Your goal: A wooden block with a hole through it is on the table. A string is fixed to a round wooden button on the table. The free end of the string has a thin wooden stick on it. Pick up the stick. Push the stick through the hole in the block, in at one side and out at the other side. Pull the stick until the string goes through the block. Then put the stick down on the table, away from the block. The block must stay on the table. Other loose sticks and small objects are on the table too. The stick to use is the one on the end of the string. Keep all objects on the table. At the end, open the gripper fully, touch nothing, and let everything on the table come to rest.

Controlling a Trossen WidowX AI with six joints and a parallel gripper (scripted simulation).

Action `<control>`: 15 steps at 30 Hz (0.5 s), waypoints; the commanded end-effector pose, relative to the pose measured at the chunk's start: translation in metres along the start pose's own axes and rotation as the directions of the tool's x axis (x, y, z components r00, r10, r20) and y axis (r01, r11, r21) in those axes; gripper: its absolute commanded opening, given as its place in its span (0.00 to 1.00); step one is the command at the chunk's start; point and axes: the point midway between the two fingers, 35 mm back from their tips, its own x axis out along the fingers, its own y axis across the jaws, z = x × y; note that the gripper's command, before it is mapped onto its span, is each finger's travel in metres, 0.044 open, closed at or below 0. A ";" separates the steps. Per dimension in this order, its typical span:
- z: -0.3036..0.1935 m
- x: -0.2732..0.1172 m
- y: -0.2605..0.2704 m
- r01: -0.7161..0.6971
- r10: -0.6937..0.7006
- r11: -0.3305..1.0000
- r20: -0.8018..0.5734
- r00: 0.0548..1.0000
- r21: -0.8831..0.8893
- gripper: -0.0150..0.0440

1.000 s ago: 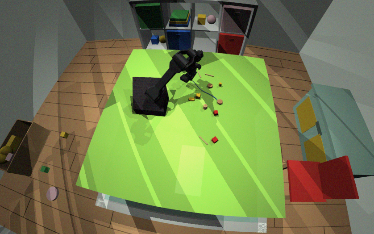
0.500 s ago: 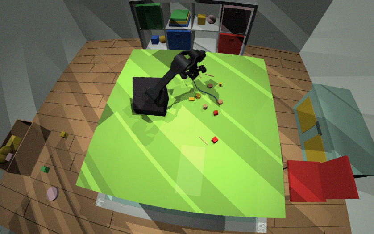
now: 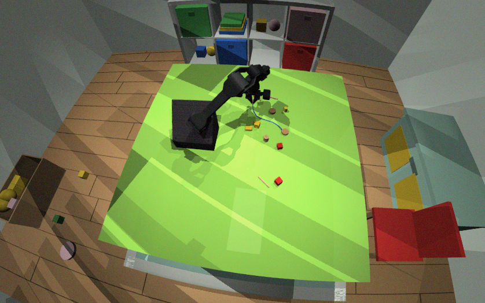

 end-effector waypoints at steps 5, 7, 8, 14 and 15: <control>0.001 -0.001 -0.011 0.004 -0.004 0.950 0.000 1.000 0.312 0.25; 0.001 -0.001 -0.013 0.004 -0.004 0.925 0.000 1.000 0.381 0.25; 0.002 -0.001 -0.014 0.004 -0.004 0.910 0.000 1.000 0.414 0.25; 0.002 -0.001 -0.019 0.003 -0.005 0.798 0.001 1.000 0.603 0.25; 0.002 -0.001 -0.020 0.003 -0.005 0.775 0.001 1.000 0.632 0.25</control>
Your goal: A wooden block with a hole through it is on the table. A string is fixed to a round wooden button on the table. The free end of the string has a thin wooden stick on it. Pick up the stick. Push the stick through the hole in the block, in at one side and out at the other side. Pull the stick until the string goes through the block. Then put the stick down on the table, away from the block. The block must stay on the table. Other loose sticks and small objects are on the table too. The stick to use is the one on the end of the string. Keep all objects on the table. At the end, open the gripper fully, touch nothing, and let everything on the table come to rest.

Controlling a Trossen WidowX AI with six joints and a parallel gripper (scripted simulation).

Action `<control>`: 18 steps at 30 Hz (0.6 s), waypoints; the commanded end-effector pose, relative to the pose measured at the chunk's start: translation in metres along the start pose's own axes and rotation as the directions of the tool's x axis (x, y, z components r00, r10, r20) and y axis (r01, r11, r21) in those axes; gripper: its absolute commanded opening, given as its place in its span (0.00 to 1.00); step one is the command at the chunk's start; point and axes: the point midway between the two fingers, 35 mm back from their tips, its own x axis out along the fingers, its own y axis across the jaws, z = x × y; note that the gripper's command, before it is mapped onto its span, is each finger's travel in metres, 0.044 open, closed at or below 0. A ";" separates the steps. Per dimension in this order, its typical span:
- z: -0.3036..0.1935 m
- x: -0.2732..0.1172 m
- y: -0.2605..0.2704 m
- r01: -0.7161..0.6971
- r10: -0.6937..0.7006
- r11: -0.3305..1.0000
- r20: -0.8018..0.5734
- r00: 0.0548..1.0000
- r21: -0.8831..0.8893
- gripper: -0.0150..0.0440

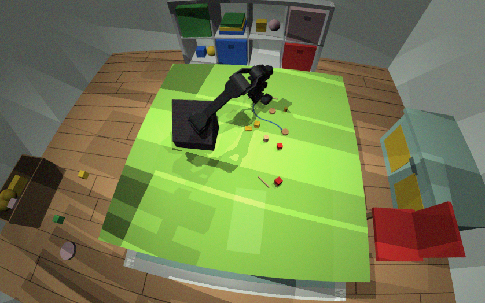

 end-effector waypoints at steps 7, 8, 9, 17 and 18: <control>0.007 -0.001 -0.010 0.002 -0.003 0.925 0.002 1.000 0.381 0.25; 0.008 -0.001 -0.011 0.002 -0.003 0.910 0.002 1.000 0.415 0.25; 0.008 -0.001 -0.012 0.002 -0.004 0.894 0.002 1.000 0.448 0.25; 0.013 -0.001 -0.018 0.001 -0.004 0.726 0.002 1.000 0.687 0.25; 0.013 -0.001 -0.019 0.001 -0.004 0.701 0.002 1.000 0.714 0.25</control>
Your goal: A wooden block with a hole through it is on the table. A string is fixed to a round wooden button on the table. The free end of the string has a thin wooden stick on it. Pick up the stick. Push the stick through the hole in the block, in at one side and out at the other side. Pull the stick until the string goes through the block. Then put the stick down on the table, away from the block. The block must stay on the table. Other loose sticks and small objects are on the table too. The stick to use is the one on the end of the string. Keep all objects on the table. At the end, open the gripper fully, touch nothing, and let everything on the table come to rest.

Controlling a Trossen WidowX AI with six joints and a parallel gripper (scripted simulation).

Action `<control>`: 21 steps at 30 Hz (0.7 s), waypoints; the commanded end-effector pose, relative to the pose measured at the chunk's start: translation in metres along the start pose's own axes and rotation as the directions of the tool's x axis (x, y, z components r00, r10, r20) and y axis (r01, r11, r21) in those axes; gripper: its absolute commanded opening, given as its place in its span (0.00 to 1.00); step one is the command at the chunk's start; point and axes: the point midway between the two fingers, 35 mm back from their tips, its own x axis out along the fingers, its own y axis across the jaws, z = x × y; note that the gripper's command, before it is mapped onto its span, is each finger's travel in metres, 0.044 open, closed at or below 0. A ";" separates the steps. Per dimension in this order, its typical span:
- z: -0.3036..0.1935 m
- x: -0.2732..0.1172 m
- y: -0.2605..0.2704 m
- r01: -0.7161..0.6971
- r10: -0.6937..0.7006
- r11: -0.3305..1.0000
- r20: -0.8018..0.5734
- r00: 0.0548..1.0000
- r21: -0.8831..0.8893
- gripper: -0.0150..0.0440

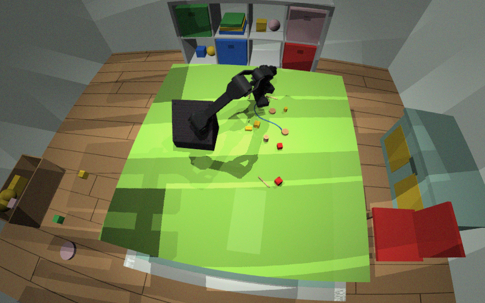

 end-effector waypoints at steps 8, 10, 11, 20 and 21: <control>0.013 0.000 -0.005 0.001 -0.003 0.910 0.003 1.000 0.414 0.25; 0.014 0.000 -0.006 0.001 -0.003 0.877 0.003 1.000 0.480 0.25; 0.015 0.000 -0.006 0.001 -0.003 0.859 0.003 1.000 0.511 0.25; 0.023 0.000 -0.009 0.000 -0.004 0.647 0.004 1.000 0.762 0.25; 0.024 0.000 -0.010 0.000 -0.004 0.619 0.004 1.000 0.785 0.25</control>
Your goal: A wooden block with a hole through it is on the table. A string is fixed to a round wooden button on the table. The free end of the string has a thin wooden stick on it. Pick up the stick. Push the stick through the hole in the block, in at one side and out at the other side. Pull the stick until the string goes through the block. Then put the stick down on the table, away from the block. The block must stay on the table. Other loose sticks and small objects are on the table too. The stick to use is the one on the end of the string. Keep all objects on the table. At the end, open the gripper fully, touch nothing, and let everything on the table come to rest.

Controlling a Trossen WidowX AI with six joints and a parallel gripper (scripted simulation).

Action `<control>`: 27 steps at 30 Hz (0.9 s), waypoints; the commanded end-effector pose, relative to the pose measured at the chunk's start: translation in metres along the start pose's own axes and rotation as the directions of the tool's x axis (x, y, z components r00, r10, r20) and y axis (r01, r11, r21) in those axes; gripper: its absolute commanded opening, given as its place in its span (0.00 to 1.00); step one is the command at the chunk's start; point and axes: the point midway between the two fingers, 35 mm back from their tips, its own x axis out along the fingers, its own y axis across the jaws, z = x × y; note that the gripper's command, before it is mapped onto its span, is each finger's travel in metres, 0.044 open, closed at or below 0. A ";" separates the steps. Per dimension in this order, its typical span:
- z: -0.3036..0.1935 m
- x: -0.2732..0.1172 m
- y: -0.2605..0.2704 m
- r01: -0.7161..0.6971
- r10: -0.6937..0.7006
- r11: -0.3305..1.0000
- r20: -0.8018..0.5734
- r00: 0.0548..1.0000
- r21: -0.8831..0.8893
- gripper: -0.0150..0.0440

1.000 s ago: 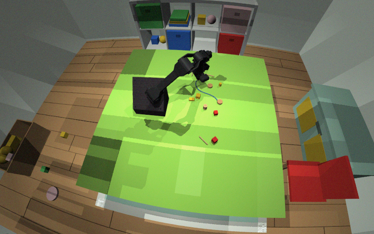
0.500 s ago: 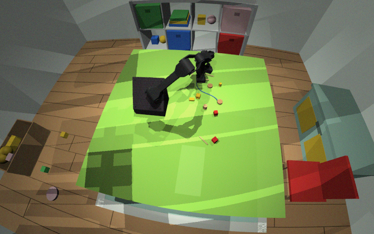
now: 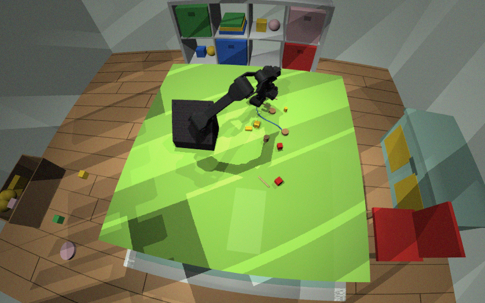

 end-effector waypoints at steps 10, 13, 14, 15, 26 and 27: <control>0.015 0.000 0.005 -0.002 -0.001 0.877 0.005 1.000 0.480 0.25; 0.017 0.000 0.006 -0.002 -0.001 0.819 0.005 1.000 0.573 0.25; 0.018 0.000 0.006 -0.002 -0.001 0.798 0.005 1.000 0.603 0.25; 0.019 0.000 0.006 -0.002 -0.001 0.775 0.005 1.000 0.632 0.25; 0.029 0.001 0.009 -0.005 -0.003 0.465 0.007 1.000 0.885 0.25; 0.030 0.001 0.009 -0.005 -0.003 0.433 0.007 1.000 0.902 0.25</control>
